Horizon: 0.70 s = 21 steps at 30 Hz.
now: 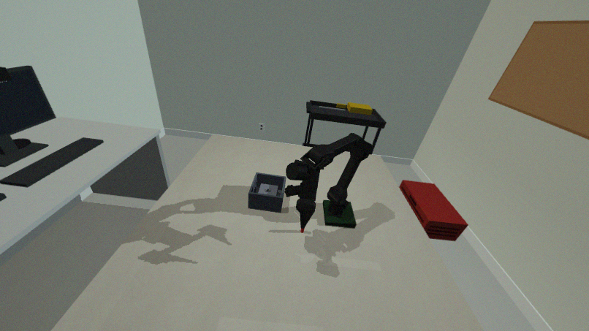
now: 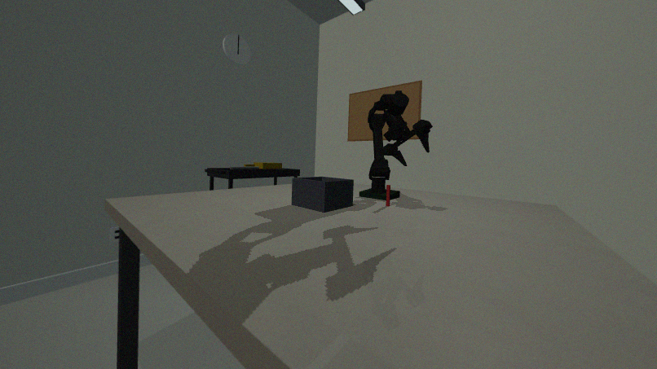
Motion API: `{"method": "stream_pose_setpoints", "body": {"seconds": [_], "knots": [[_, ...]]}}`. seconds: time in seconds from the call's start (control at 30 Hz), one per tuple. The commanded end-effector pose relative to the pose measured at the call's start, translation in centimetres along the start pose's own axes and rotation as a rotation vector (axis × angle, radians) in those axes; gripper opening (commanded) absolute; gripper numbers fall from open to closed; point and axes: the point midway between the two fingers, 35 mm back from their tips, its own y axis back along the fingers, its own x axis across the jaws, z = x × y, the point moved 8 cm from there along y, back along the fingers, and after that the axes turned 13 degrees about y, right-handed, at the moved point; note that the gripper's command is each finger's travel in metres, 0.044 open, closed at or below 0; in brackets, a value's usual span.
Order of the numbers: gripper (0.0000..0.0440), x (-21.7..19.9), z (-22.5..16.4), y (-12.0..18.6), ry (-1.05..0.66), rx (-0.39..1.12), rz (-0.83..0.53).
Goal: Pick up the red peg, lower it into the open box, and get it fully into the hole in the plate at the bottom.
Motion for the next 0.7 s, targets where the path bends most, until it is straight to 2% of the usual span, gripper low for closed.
{"method": "stream_pose_setpoints", "body": {"seconds": [0.0, 0.33, 0.67], "knots": [[0.0440, -1.2, -0.3, -0.3, -0.092, 0.003, -0.047], [0.0440, -4.9, -1.4, -1.9, -0.406, 0.000, -0.198], [0.0440, -8.4, -2.4, -4.8, -0.675, -0.048, -0.298]]}}
